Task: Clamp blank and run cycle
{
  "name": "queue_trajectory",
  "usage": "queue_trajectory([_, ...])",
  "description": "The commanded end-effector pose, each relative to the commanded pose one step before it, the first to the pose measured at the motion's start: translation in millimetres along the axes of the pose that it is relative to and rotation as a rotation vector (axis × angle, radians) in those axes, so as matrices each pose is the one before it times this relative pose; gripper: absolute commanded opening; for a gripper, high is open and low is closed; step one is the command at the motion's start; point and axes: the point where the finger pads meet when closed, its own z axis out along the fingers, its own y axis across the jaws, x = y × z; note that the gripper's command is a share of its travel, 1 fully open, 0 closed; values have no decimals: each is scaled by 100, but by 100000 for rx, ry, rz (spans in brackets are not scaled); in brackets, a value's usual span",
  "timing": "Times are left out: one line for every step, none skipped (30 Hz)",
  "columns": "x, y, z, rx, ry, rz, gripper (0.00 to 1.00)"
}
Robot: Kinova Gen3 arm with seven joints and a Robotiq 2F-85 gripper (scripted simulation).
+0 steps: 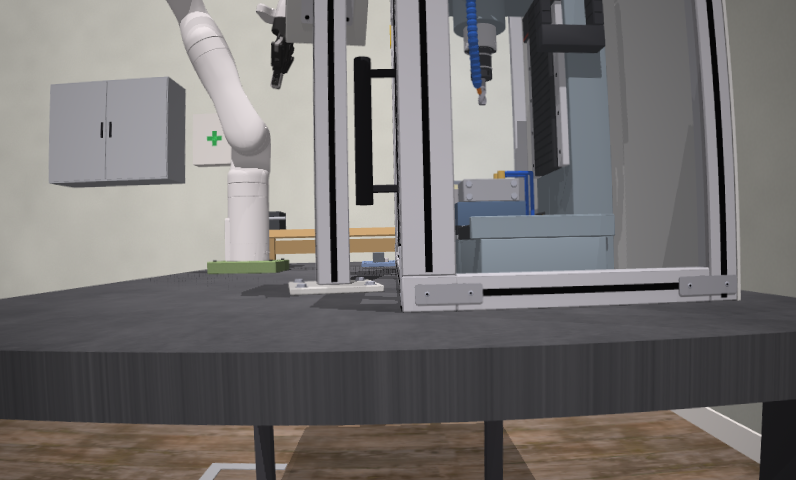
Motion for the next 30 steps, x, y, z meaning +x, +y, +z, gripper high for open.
queue_trajectory([-112, -243, -64, -977, -392, 4009, 10])
queue_trajectory([-114, -243, -48, -963, -346, 4018, 10])
queue_trajectory([-124, -237, -50, -963, -346, 4018, 10])
queue_trajectory([-133, -232, -52, -963, -346, 4018, 10])
queue_trajectory([-143, -226, -54, -963, -346, 4018, 10])
queue_trajectory([0, 0, 0, 0, 0, 0, 10])
queue_trajectory([0, 0, 0, 0, 0, 0, 10])
queue_trajectory([0, 0, 0, 0, 0, 0, 10])
queue_trajectory([0, 0, 0, 0, 0, 0, 10])
queue_trajectory([0, 0, 0, 0, 0, 0, 10])
queue_trajectory([0, 0, 0, 0, 0, 0, 10])
queue_trajectory([0, 0, 0, 0, 0, 0, 10])
queue_trajectory([0, 0, 0, 0, 0, 0, 10])
queue_trajectory([0, 0, 0, 0, 0, 0, 10])
queue_trajectory([0, 0, 0, 0, 0, 0, 10])
queue_trajectory([0, 0, 0, 0, 0, 0, 10])
queue_trajectory([0, 0, 0, 0, 0, 0, 10])
queue_trajectory([-1056, 552, 122, 1, -2, -4, 10])
queue_trajectory([-1059, 552, 120, 0, 0, 0, 10])
queue_trajectory([-1059, 552, 120, 0, 0, 0, 10])
queue_trajectory([-1059, 552, 120, 0, 0, 0, 10])
queue_trajectory([-1059, 552, 120, 0, 0, 0, 10])
queue_trajectory([0, 0, 0, 0, 0, 0, 10])
queue_trajectory([0, 0, 0, 0, 0, 0, 10])
queue_trajectory([0, 0, 0, 0, 0, 0, 10])
queue_trajectory([0, 0, 0, 0, 0, 0, 10])
queue_trajectory([0, 0, 0, 0, 0, 0, 10])
queue_trajectory([0, 0, 0, 0, 0, 0, 10])
queue_trajectory([0, 0, 0, 0, 0, 0, 10])
queue_trajectory([0, 0, 0, 0, 0, 0, 10])
